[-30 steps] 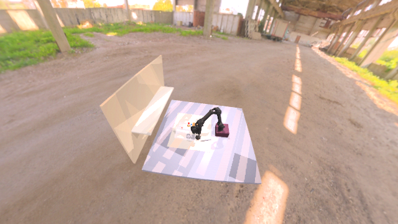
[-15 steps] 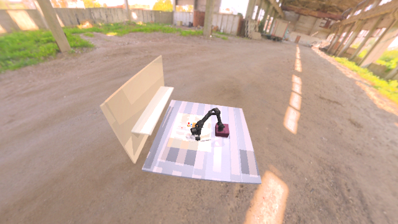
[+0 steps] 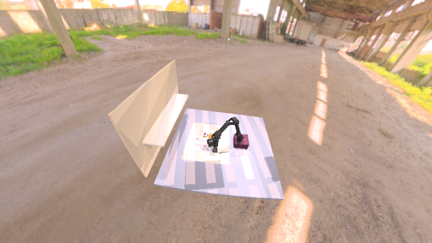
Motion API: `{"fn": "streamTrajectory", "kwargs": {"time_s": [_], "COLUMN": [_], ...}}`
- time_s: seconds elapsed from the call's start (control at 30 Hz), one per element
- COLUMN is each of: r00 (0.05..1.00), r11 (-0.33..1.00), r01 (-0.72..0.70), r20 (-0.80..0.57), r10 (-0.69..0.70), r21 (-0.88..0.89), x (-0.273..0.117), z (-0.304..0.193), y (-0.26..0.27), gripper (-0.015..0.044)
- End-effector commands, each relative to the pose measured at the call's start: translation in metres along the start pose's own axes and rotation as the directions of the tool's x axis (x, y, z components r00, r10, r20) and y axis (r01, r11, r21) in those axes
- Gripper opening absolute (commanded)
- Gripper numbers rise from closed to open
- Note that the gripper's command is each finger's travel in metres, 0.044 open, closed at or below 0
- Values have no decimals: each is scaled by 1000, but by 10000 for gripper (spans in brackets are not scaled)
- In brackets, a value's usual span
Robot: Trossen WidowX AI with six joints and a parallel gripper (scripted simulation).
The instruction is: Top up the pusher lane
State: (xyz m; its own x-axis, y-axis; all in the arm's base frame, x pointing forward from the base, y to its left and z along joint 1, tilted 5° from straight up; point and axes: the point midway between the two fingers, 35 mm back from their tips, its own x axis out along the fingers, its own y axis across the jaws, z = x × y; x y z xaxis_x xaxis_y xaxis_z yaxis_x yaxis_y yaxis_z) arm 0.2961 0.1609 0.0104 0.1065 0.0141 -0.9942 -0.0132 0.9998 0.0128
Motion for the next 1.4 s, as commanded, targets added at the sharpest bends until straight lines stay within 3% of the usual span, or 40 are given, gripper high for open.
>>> {"fn": "streamTrajectory", "kwargs": {"time_s": [0.0,0.07,0.23,0.8,1.37], "r00": [1000,1000,999,1000,1000], "r11": [1000,1000,1000,1000,1000], "r01": [2,2,10,2,9], "r20": [2,2,-33,1,1], "r10": [-2,-2,-11,-2,-9], "r21": [-4,-4,-25,-5,22], "x": [1,1,-1,-103,-74], "z": [0,0,-21,0,10], "y": [-1,-1,5,0,-73], "gripper": [144,131,0,0,0]}}
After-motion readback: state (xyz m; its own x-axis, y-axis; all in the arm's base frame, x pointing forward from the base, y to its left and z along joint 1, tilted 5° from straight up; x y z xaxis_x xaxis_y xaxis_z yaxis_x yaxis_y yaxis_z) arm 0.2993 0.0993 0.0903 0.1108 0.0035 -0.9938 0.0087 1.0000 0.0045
